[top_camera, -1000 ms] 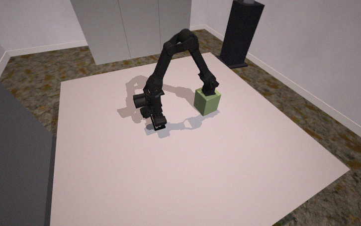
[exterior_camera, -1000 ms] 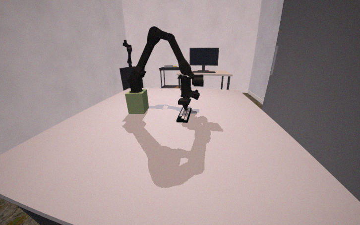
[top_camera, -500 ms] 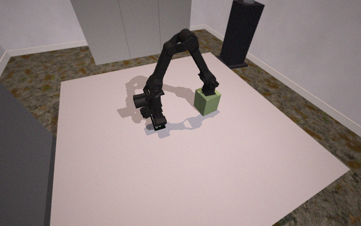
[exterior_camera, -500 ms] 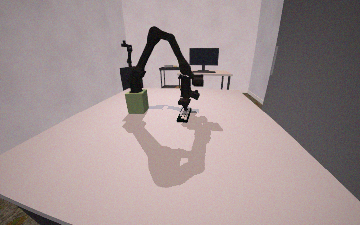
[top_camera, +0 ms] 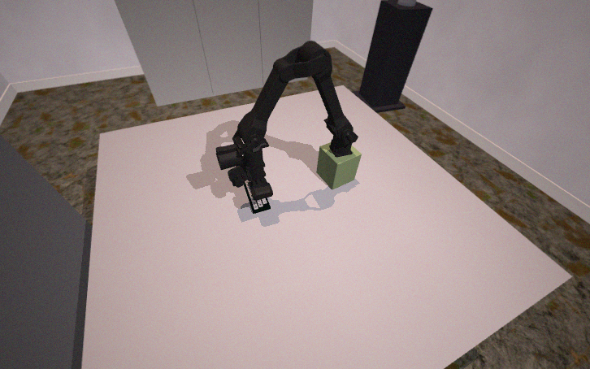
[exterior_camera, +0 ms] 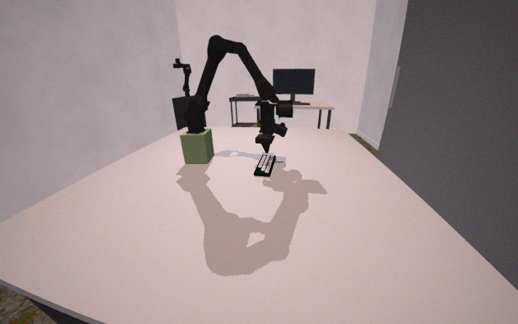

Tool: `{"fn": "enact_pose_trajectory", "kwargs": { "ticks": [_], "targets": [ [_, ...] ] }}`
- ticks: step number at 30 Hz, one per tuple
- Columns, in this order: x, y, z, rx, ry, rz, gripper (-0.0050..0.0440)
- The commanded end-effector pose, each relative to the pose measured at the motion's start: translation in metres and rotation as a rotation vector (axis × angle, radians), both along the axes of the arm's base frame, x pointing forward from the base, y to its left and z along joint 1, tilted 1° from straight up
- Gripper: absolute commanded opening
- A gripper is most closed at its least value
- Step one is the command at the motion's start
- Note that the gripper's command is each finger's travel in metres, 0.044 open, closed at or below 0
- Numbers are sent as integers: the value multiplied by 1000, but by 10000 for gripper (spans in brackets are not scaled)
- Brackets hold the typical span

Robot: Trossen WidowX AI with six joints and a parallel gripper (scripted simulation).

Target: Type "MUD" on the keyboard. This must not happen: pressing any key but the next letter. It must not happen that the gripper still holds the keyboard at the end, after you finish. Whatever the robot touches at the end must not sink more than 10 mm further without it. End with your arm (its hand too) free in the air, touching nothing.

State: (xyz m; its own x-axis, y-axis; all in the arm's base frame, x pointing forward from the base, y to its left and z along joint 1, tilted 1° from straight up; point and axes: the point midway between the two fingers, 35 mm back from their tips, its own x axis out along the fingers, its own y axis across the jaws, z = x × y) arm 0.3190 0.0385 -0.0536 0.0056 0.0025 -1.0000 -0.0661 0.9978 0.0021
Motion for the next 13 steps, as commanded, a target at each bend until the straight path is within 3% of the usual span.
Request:
{"fn": "enact_pose_trajectory", "kwargs": {
  "ticks": [1,4,13],
  "targets": [
    [-13,-3,-1,0,-1,-1,0],
    [-26,-6,-2,0,-4,-2,0],
    [-26,-6,-2,0,-4,-2,0]
  ]
}}
